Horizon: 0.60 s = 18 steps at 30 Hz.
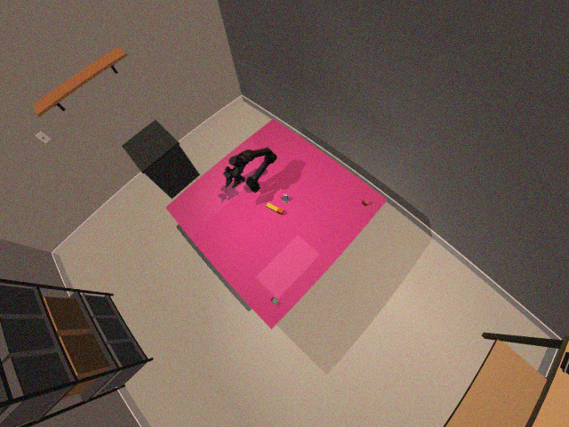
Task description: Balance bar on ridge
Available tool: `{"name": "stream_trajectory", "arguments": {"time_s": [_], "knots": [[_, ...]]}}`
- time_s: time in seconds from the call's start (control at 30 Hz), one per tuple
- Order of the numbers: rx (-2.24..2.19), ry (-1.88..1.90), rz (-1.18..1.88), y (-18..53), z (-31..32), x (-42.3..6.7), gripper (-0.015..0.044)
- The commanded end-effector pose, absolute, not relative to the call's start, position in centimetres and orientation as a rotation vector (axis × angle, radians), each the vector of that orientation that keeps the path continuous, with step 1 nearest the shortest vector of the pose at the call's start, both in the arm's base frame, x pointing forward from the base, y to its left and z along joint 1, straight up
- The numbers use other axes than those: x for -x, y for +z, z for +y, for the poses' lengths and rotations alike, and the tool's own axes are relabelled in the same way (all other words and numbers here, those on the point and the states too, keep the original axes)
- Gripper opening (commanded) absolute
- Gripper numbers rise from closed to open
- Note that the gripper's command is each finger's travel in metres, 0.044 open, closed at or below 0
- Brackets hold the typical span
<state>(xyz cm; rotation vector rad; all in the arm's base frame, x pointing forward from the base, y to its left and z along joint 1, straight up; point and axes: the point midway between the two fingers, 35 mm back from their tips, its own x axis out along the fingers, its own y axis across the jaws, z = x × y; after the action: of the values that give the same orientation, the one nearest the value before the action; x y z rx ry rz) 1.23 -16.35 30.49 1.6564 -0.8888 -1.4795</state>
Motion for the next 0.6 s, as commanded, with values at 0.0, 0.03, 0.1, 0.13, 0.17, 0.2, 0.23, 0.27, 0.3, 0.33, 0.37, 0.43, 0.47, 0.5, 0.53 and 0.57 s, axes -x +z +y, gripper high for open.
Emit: {"name": "stream_trajectory", "arguments": {"time_s": [0.0,0.03,0.1,0.13,0.17,0.2,0.23,0.27,0.3,0.33,0.37,0.43,0.47,0.5,0.53,0.57], "knots": [[-1.726,-1.466,-0.859,30.0,-16.8,-2.0,0.0315],[-1.744,-1.462,-0.849,29.9,-16.9,-2.2,0.0315],[-1.78,-1.454,-0.83,29.6,-17.1,-2.7,0.0315],[-1.798,-1.451,-0.821,29.5,-17.2,-2.9,0.0315],[-1.815,-1.448,-0.811,29.3,-17.3,-3.2,0.0315],[-1.832,-1.445,-0.801,29.2,-17.4,-3.4,0.0315],[-1.849,-1.442,-0.791,29.0,-17.5,-3.7,0.0315],[-1.866,-1.44,-0.78,28.9,-17.6,-3.9,0.0315],[-1.883,-1.438,-0.77,28.8,-17.6,-4.2,0.0315],[-1.899,-1.436,-0.759,28.6,-17.7,-4.4,0.0315],[-1.915,-1.434,-0.748,28.5,-17.8,-4.7,0.0315],[-1.947,-1.431,-0.726,28.2,-17.9,-5.2,0.0315],[-1.962,-1.43,-0.714,28.0,-17.9,-5.5,0.0315],[-1.978,-1.43,-0.703,27.9,-18.0,-5.8,0.0315],[-1.993,-1.429,-0.691,27.8,-18.0,-6.1,0.0315],[-2.007,-1.429,-0.679,27.6,-18.0,-6.3,0.0315]]}}
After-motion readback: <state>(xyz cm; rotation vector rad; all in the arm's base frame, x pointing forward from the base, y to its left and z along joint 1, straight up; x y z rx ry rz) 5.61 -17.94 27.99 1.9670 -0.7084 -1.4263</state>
